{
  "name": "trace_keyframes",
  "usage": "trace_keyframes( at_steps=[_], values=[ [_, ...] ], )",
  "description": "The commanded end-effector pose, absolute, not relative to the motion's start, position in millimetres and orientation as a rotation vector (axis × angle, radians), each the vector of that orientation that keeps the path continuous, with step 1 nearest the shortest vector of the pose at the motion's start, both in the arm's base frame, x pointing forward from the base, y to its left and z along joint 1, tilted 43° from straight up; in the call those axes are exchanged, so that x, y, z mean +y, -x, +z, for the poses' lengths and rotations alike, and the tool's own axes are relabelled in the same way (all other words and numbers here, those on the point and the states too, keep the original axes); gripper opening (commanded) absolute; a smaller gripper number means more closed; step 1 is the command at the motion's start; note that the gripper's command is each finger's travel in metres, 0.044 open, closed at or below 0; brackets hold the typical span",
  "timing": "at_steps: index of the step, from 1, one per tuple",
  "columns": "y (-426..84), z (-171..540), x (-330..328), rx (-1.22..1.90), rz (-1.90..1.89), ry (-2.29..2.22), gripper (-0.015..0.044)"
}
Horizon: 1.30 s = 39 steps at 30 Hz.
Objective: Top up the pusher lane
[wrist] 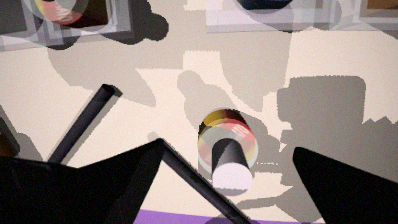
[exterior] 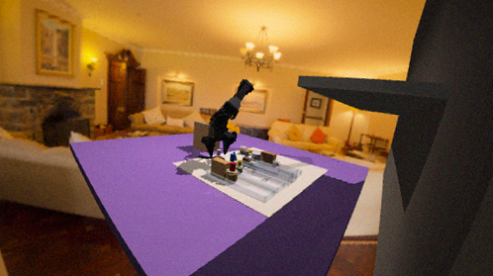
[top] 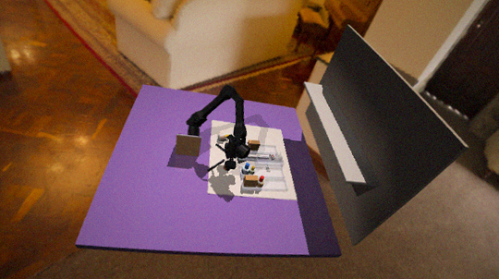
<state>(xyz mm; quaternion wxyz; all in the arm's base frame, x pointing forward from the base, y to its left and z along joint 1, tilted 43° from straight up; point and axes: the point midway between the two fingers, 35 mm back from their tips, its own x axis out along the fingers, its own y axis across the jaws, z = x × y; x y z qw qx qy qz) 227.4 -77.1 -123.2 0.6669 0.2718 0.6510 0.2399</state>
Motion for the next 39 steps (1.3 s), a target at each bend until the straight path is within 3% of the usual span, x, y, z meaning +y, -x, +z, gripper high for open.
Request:
trace_keyframes(
  at_steps=[1, 7, 16, 23, 29, 39],
  values=[
    [-227, -127, -73, 1.467, 0.54, -0.62, 0.044],
    [-227, -132, -68, 1.467, 0.54, -0.62, 0.044],
    [-227, -132, -68, 1.467, 0.54, -0.62, 0.0204],
    [-227, -132, -68, 1.467, 0.54, -0.62, 0.0157],
    [-230, -113, -85, 1.468, 0.537, -0.618, 0.0],
    [-224, -52, -129, 1.47, 0.537, -0.618, 0.0]
  ],
)
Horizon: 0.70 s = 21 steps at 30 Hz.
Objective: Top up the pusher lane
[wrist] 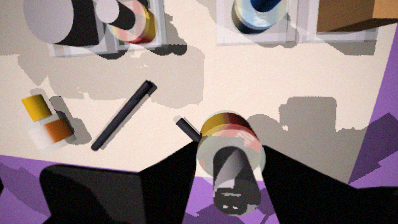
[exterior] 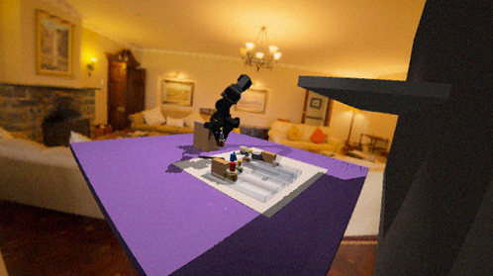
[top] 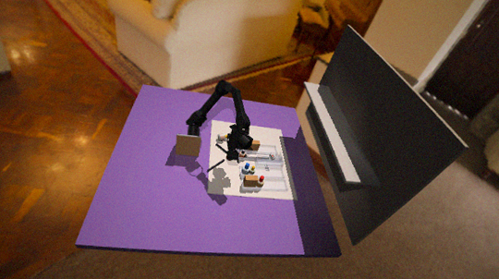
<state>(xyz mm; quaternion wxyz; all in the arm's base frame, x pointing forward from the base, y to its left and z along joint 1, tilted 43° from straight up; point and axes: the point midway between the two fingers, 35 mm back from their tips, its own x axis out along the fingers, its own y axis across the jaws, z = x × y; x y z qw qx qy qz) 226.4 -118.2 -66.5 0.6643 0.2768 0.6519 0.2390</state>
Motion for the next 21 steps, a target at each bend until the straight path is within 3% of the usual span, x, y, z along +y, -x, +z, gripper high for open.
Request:
trace_keyframes(
  at_steps=[1, 21],
  values=[
    [-224, -48, -131, 1.47, 0.537, -0.618, 0.0],
    [-272, -29, -59, 1.45, 0.565, -0.579, 0.0]
  ],
)
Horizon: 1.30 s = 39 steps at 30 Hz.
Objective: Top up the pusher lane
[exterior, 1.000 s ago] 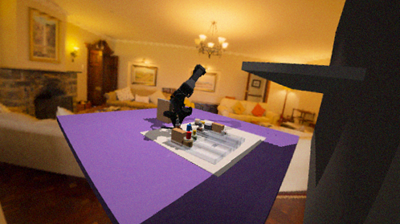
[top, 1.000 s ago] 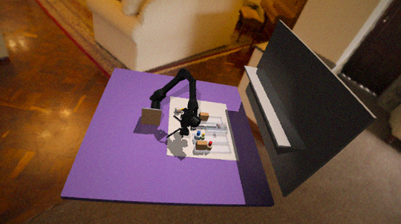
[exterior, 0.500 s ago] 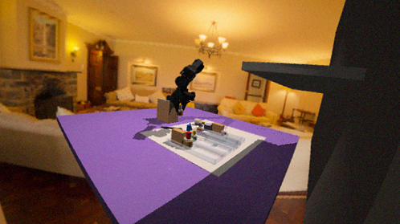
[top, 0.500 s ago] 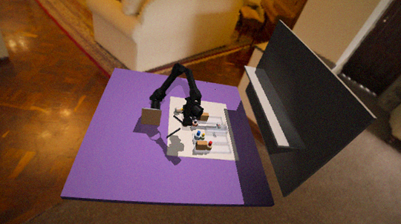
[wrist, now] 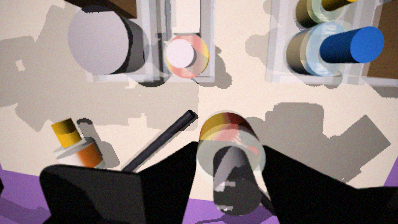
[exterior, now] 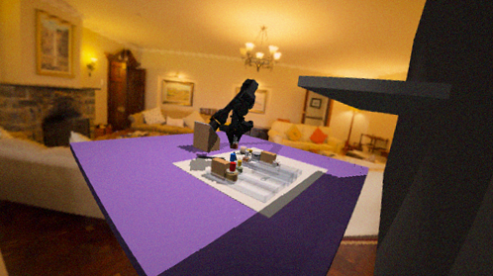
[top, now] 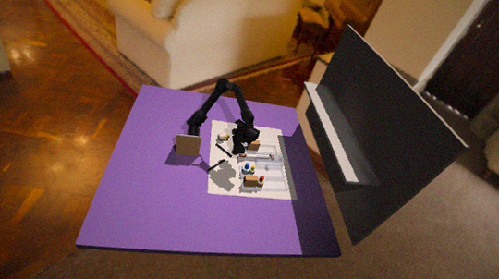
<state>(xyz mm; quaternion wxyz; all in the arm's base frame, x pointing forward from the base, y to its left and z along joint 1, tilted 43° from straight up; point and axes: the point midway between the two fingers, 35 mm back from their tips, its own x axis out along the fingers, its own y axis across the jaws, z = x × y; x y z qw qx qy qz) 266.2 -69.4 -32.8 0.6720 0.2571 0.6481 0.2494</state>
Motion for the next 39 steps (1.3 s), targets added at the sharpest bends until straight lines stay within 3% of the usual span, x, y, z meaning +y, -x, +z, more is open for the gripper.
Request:
trace_keyframes(
  at_steps=[1, 16, 39],
  values=[
    [-274, -27, -54, 1.449, 0.569, -0.577, 0.0],
    [-283, -39, -14, 1.442, 0.59, -0.574, 0.0],
    [-291, -39, -14, 1.441, 0.59, -0.574, 0.0]
  ],
)
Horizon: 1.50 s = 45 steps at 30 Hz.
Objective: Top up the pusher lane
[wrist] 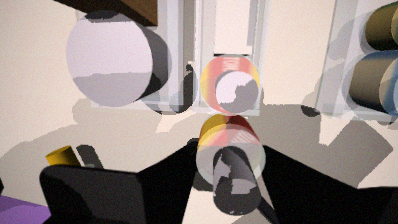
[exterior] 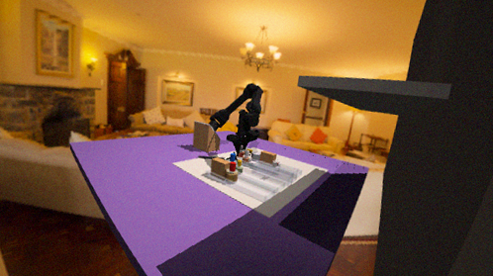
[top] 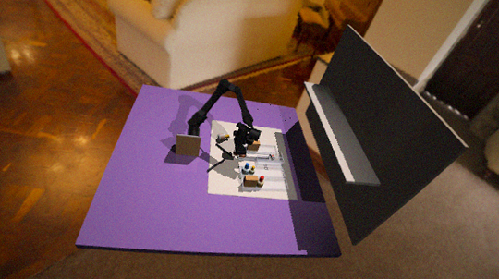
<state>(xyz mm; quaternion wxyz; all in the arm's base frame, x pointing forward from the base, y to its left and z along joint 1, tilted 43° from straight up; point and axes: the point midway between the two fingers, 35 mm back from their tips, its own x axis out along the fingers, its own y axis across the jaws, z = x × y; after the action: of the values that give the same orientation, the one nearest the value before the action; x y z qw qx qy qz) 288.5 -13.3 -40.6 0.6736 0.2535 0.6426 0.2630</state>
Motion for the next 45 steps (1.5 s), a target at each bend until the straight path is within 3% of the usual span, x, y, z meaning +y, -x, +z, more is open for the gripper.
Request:
trace_keyframes(
  at_steps=[1, 45],
  values=[
    [-292, -39, -14, 1.441, 0.59, -0.574, 0.0],
    [-312, -38, -14, 1.44, 0.59, -0.573, 0.0]
  ],
)
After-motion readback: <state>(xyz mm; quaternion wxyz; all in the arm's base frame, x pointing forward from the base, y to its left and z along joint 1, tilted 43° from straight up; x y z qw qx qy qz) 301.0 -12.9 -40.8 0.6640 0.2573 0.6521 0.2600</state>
